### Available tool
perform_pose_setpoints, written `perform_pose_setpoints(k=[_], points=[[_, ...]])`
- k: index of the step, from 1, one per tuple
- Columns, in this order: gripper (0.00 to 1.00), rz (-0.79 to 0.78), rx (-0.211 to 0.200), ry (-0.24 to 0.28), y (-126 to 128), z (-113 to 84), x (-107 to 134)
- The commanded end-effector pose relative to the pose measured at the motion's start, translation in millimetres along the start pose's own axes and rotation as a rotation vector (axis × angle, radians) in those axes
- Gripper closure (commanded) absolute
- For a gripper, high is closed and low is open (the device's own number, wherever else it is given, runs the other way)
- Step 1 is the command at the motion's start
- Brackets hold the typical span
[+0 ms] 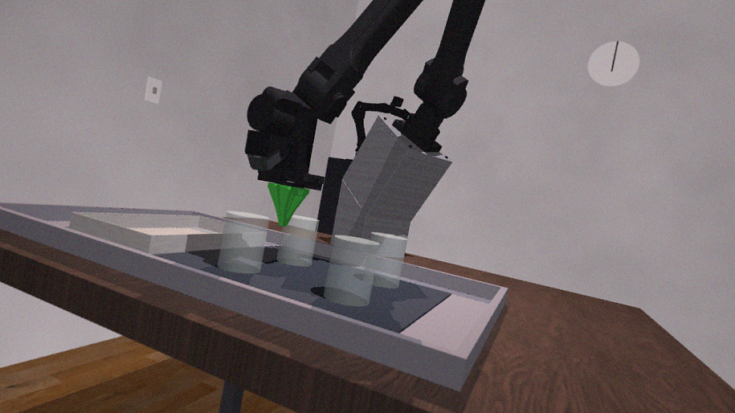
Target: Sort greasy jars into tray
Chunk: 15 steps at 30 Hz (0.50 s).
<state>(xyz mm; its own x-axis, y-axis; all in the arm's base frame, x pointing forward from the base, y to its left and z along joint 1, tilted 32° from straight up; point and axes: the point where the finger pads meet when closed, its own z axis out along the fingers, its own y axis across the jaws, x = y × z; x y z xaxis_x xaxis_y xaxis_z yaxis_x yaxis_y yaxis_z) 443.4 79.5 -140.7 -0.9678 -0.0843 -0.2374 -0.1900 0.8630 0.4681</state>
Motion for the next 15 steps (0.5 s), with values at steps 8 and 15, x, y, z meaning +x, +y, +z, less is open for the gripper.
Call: perform_pose_setpoints(k=[8,15], points=[[1.0,-0.004,0.003,-0.011,2.1,-1.8,-0.2],[1.0,-0.004,0.003,-0.011,2.1,-1.8,0.7]])
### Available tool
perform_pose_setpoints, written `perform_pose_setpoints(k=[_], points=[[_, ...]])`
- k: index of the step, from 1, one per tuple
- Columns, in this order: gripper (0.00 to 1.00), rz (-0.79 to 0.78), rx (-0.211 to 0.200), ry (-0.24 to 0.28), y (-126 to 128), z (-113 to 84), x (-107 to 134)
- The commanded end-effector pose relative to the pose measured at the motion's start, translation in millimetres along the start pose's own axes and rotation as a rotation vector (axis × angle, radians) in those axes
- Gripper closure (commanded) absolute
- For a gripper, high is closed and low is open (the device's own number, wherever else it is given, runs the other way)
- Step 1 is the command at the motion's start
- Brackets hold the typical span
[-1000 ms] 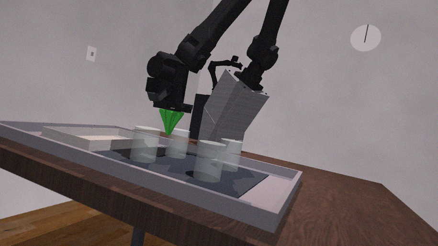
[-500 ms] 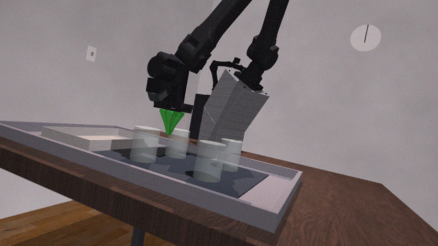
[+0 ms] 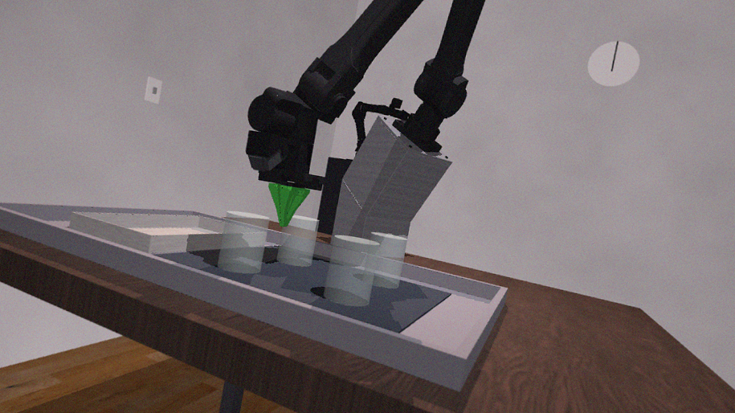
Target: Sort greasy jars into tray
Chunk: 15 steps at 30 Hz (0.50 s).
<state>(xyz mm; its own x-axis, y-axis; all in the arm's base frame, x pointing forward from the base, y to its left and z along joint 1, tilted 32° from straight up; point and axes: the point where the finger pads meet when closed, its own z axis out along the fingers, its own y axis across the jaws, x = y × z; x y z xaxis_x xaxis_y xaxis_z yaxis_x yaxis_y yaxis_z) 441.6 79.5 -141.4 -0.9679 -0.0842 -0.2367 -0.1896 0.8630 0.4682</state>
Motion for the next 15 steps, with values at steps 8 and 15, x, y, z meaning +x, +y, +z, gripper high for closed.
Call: perform_pose_setpoints(k=[8,15], points=[[1.0,-0.004,0.003,-0.012,2.0,-2.0,-0.1],[1.0,-0.004,0.003,-0.012,2.0,-2.0,0.5]])
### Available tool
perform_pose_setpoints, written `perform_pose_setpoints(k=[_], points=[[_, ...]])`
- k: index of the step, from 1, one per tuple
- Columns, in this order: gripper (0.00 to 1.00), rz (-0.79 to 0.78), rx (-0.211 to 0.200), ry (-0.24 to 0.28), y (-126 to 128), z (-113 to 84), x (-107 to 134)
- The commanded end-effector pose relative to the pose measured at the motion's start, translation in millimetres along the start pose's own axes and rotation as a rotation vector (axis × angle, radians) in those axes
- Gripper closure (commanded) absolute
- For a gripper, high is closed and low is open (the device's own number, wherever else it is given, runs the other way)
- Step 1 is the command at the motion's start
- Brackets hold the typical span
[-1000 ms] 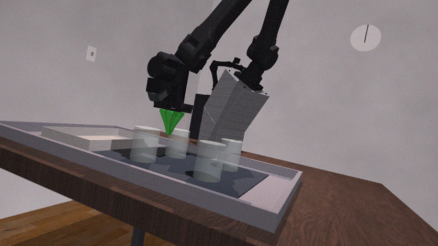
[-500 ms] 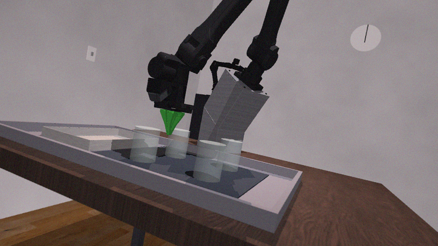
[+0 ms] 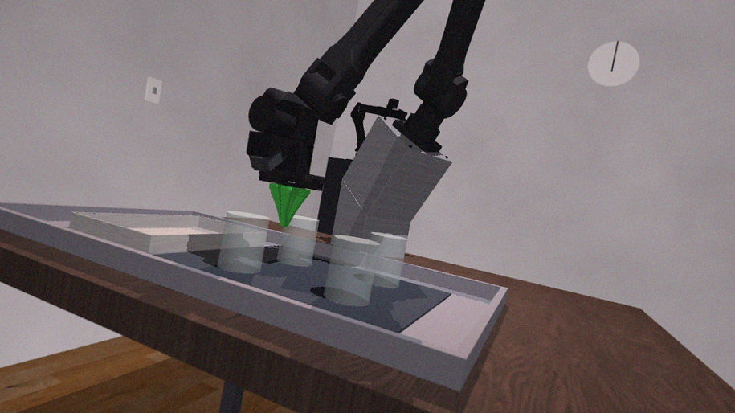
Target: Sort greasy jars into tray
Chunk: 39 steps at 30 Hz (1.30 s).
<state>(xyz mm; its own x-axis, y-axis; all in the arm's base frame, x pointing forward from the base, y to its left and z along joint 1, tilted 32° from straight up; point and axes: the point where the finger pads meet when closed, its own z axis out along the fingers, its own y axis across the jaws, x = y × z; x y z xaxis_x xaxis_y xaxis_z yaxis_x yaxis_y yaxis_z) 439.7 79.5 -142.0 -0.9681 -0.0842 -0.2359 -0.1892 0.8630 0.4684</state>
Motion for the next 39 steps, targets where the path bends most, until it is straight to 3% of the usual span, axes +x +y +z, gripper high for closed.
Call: perform_pose_setpoints(k=[1,39], points=[[1.0,-0.005,0.003,-0.013,2.0,-2.3,-1.3],[1.0,-0.005,0.003,-0.013,1.9,-2.3,3.2]])
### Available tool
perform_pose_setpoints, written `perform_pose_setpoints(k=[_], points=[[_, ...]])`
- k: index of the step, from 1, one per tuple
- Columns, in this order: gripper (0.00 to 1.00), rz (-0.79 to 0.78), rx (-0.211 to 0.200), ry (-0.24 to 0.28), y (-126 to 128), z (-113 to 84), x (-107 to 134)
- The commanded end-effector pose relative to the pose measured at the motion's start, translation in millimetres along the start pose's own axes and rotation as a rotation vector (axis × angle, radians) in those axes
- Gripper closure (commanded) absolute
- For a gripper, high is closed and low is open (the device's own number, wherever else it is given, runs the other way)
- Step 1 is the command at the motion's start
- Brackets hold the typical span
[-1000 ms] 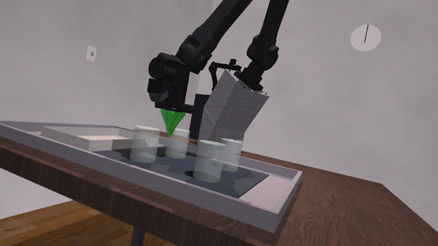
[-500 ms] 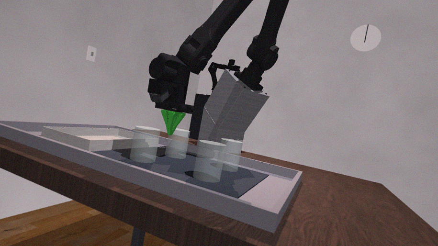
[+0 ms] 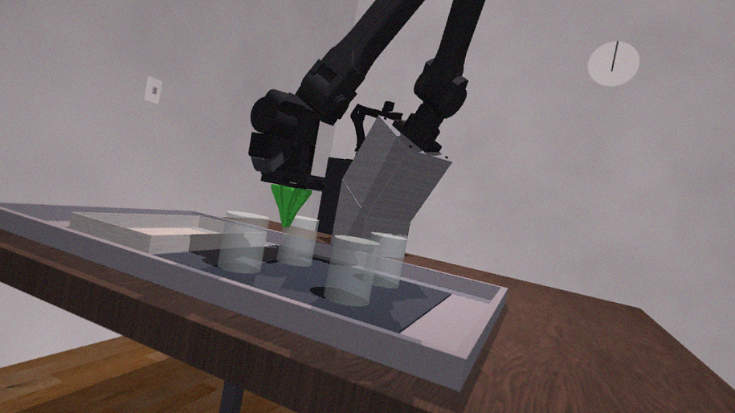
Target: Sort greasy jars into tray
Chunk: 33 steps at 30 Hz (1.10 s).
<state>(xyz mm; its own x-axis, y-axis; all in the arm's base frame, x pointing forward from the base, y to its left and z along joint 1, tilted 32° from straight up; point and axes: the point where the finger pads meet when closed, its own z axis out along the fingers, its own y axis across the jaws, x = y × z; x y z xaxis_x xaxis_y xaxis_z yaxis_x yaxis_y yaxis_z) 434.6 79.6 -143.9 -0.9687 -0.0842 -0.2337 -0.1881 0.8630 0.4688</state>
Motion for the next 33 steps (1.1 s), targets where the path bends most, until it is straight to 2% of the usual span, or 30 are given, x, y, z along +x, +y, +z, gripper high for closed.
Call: perform_pose_setpoints(k=[1,33], points=[[1.0,-0.006,0.003,-0.014,1.8,-3.0,-2.0],[1.0,-0.006,0.003,-0.014,1.8,-3.0,1.8]])
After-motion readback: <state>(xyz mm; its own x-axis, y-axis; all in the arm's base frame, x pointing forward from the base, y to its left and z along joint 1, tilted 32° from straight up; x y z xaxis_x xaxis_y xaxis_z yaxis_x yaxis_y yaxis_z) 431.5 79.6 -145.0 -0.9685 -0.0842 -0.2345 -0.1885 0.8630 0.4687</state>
